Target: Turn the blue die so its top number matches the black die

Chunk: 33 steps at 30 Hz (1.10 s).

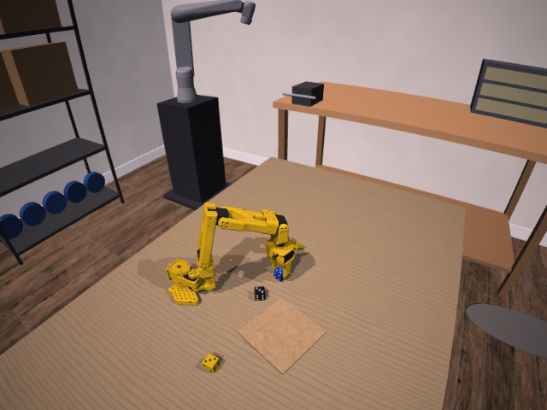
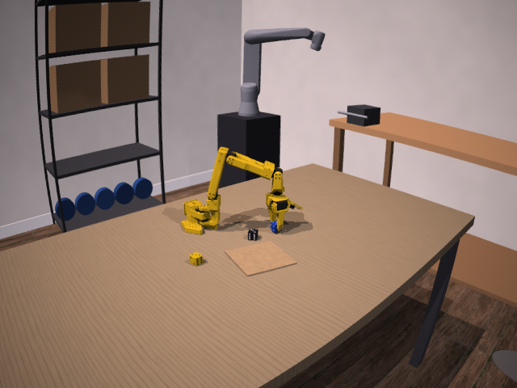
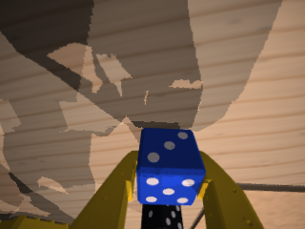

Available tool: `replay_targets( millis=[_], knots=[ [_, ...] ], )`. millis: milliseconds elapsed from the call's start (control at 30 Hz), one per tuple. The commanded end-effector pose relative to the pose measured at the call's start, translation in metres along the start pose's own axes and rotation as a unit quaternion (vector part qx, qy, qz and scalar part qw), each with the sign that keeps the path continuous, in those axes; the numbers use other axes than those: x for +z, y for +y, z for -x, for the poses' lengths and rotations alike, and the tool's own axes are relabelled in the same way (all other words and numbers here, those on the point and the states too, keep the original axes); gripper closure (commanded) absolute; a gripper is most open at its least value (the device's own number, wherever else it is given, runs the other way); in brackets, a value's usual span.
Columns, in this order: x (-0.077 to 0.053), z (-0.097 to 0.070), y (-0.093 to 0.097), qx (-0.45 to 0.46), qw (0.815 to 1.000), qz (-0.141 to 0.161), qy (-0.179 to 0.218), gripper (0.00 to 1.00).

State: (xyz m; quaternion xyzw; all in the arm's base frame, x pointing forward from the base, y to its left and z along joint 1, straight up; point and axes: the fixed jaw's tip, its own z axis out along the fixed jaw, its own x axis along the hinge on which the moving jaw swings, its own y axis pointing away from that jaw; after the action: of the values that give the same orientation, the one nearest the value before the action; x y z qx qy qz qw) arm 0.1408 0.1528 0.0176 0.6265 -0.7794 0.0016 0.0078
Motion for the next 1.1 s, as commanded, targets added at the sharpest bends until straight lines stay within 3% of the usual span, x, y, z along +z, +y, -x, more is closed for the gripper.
replay_targets(
  millis=[0, 467, 1067],
  knots=[
    [-0.024, 0.010, -0.006, 0.000, 0.999, -0.021, -0.035, 1.00],
    [-0.054, 0.006, -0.003, 0.000, 0.999, -0.021, -0.035, 1.00],
    [-0.056, 0.006, -0.003, 0.000, 0.999, -0.021, -0.035, 1.00]
  ],
)
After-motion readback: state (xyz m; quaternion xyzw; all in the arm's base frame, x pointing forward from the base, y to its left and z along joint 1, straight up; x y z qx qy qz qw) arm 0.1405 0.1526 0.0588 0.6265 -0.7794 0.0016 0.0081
